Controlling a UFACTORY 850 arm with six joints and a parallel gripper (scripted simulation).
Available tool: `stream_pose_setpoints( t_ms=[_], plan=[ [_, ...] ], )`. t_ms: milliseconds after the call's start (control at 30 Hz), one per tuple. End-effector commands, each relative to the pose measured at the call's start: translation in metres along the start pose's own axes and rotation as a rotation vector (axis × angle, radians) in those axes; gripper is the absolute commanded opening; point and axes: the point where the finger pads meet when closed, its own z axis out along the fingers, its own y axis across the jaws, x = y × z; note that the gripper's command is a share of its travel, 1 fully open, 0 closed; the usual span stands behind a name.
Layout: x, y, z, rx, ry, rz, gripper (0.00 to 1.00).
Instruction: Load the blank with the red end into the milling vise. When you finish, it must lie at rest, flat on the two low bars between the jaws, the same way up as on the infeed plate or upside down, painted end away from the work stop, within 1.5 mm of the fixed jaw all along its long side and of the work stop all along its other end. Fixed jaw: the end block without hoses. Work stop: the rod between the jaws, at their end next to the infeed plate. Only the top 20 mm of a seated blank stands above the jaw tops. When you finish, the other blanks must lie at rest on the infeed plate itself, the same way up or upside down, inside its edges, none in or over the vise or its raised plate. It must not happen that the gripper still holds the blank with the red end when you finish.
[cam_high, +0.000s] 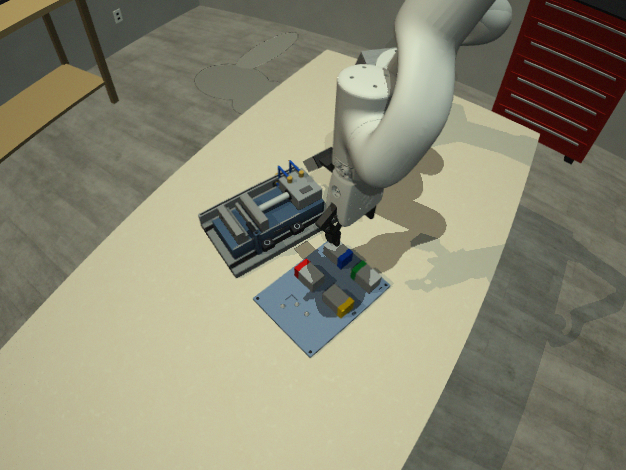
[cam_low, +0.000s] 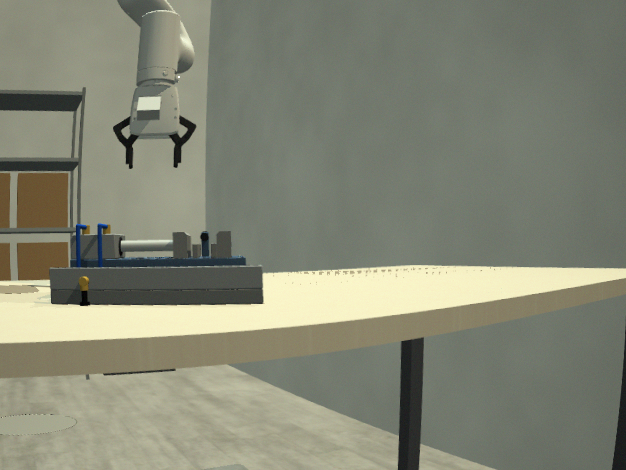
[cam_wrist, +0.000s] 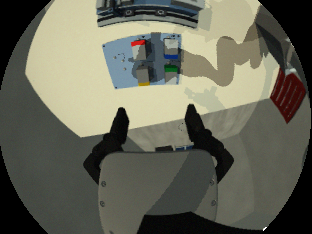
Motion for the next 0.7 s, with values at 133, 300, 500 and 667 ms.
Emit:
stream_pose_setpoints(
  t_ms=[133, 300, 500, 667],
  plan=[
    [0.003, -0.001, -0.019, 0.0, 0.0, 0.0, 1.0],
    [0.006, -0.001, -0.031, 0.0, 0.0, 0.0, 1.0],
    [0.013, -0.001, -0.066, 0.0, 0.0, 0.0, 1.0],
    [0.016, -0.001, -0.078, 0.0, 0.0, 0.0, 1.0]
  ],
)
